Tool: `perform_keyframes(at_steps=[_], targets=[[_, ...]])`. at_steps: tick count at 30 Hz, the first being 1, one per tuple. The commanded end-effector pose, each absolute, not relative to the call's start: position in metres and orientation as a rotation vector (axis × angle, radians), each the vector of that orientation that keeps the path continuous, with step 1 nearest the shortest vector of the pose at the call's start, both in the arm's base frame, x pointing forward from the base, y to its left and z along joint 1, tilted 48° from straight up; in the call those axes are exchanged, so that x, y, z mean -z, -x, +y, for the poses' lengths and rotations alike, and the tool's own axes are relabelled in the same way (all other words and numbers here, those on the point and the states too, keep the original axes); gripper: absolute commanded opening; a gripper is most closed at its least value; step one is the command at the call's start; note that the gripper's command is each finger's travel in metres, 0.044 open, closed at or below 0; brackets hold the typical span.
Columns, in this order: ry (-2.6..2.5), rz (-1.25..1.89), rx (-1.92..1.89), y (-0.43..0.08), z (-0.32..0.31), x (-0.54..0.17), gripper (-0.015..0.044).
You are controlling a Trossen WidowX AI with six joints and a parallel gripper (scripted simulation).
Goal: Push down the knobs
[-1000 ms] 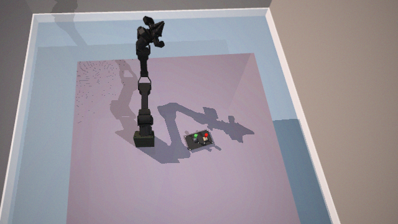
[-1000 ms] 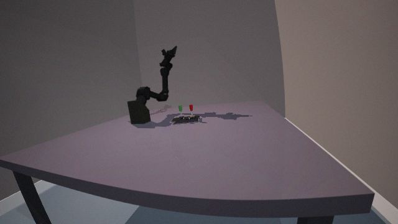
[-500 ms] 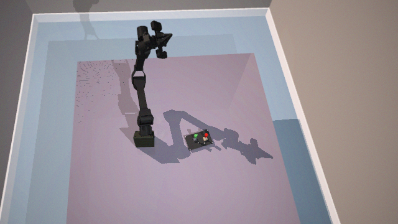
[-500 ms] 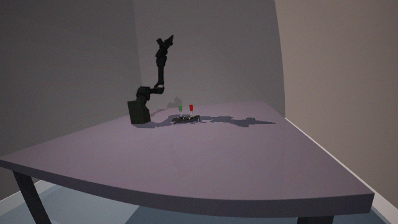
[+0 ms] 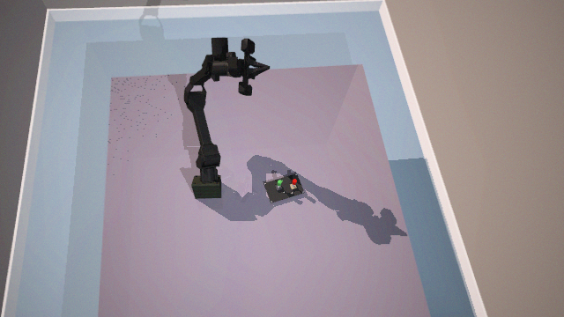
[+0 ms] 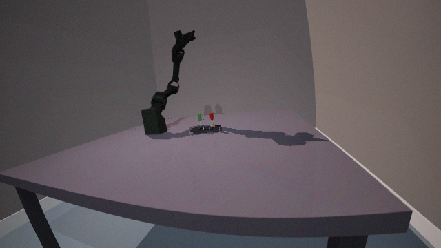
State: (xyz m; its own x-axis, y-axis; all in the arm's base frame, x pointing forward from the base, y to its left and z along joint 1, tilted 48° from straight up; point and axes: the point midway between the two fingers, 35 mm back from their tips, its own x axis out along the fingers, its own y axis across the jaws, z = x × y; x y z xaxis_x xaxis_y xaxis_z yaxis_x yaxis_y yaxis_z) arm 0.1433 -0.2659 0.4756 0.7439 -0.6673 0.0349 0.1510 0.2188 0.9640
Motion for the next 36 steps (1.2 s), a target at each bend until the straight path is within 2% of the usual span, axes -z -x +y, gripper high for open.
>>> perform_keyframes(at_steps=[1,19,36], targets=[[-1.233,-0.418,0.615,-0.158,-0.278,-0.453,0.0000],[-1.145,0.161,0.596,-0.231,-0.302,-0.319,0.0000],[-1.011,0.700,0.359,-0.279,-0.265,-0.190,0.0000]])
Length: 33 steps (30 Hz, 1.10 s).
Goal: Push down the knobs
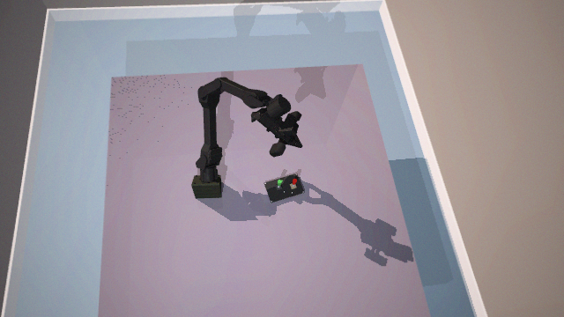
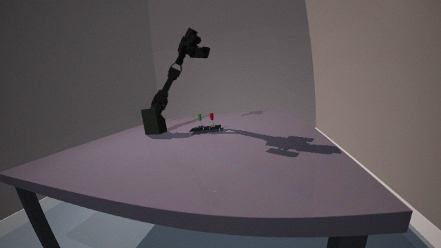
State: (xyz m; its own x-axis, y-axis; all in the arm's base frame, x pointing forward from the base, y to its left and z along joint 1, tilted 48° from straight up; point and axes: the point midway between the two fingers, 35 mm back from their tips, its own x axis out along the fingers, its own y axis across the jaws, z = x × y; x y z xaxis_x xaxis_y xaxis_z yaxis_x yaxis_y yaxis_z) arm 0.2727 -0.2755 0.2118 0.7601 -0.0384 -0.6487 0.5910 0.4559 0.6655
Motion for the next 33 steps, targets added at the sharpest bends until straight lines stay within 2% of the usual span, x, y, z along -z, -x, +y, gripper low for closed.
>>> perform_keyframes(at_steps=[1,18,33], targets=[[-1.003,0.729,0.339,-0.281,-0.262,-0.183,0.0000],[-0.854,1.152,-0.090,-0.291,-0.184,-0.082,0.0000],[-0.778,1.321,-0.478,-0.282,-0.123,-0.037,0.0000]])
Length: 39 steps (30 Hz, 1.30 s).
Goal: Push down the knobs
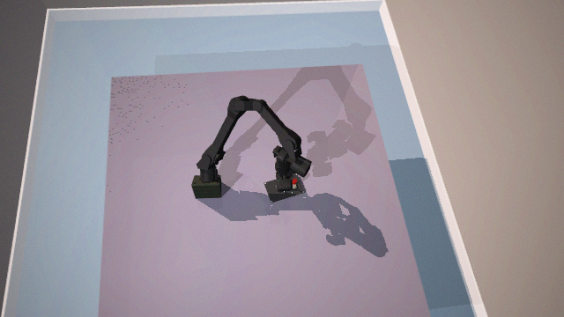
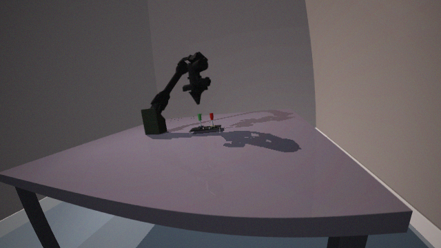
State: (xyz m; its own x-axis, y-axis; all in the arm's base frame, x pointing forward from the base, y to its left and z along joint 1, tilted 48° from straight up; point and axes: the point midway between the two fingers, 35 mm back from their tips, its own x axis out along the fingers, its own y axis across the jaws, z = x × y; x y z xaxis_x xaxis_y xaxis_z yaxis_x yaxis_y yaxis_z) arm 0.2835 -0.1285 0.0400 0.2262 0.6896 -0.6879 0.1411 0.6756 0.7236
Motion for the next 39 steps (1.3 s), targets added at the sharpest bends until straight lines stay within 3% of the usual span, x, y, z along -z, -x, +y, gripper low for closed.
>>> perform_keyframes(at_steps=[1,39], targets=[[-0.778,1.321,-0.478,-0.282,-0.123,-0.037,0.0000],[-0.779,1.320,-0.479,-0.291,-0.094,-0.010,0.0000]])
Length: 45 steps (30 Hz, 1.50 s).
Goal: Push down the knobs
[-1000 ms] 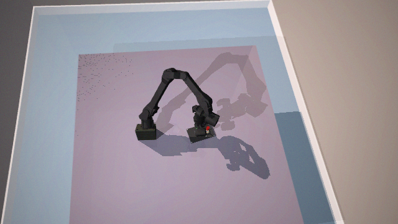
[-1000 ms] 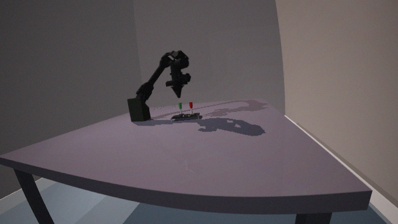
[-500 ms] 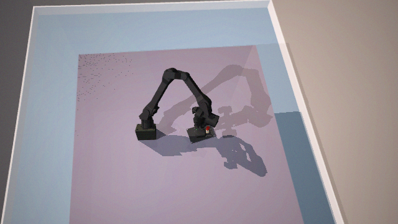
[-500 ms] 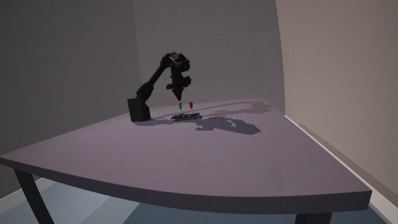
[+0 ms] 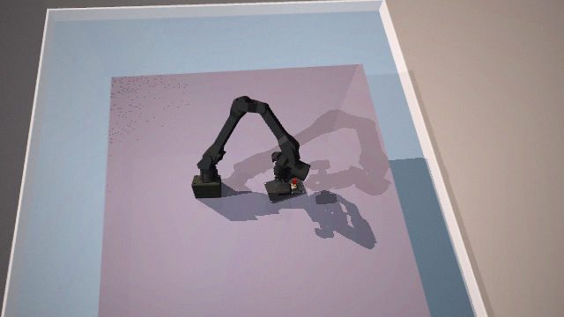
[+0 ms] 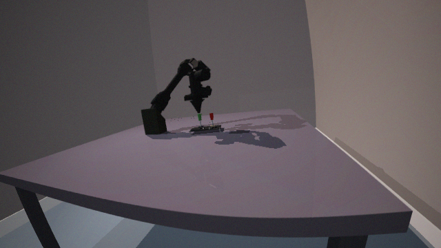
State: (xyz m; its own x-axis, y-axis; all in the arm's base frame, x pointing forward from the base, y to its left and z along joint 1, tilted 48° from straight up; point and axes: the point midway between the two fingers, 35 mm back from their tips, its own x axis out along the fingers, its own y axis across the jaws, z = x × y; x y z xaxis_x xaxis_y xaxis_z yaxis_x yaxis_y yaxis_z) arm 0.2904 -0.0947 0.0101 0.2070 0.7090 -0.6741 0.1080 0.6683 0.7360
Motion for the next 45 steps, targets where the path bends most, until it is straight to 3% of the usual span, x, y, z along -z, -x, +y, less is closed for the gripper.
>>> perform_keyframes(at_steps=[1,45], targets=[[-0.779,1.320,-0.479,-0.2906,-0.0935,-0.0093,0.0000],[-0.779,1.319,-0.480,-0.2930,-0.0853,-0.0017,0.0000]])
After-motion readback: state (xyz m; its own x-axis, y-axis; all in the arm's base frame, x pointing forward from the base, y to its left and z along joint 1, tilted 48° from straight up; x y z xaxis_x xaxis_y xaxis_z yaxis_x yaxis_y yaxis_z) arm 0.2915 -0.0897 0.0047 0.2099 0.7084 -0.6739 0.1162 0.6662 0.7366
